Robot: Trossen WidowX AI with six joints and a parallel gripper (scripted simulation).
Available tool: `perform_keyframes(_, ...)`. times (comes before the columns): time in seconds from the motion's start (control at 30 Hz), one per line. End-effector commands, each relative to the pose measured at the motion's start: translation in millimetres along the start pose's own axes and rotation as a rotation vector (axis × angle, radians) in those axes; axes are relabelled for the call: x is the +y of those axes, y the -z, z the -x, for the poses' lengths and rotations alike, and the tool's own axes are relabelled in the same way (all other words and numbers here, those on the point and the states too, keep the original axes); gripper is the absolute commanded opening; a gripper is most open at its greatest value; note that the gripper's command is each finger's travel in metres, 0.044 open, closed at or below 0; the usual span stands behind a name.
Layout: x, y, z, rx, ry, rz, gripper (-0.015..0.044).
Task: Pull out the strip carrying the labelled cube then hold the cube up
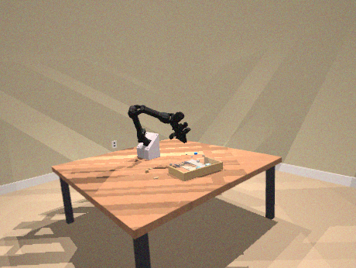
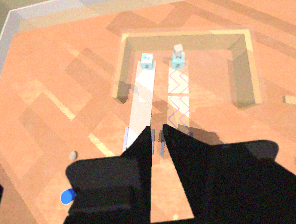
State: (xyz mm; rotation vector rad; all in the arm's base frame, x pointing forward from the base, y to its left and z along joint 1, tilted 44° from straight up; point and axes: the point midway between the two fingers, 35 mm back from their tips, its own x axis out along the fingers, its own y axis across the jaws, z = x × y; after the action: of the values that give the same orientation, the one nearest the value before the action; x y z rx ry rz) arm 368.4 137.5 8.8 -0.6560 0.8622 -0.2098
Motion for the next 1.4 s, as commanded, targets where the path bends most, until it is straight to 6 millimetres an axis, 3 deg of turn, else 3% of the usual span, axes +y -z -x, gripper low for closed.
perform_keyframes(0.0,14,2,-21,0.121,0.004,-0.028,0.0)
perform_keyframes(0.27,38,16,-60,0.403,0.067,-0.113,0.0)
perform_keyframes(0.47,48,35,-78,0.585,0.153,-0.169,0.0)
perform_keyframes(1.37,44,54,-111,0.59,0.156,-0.171,0.0)
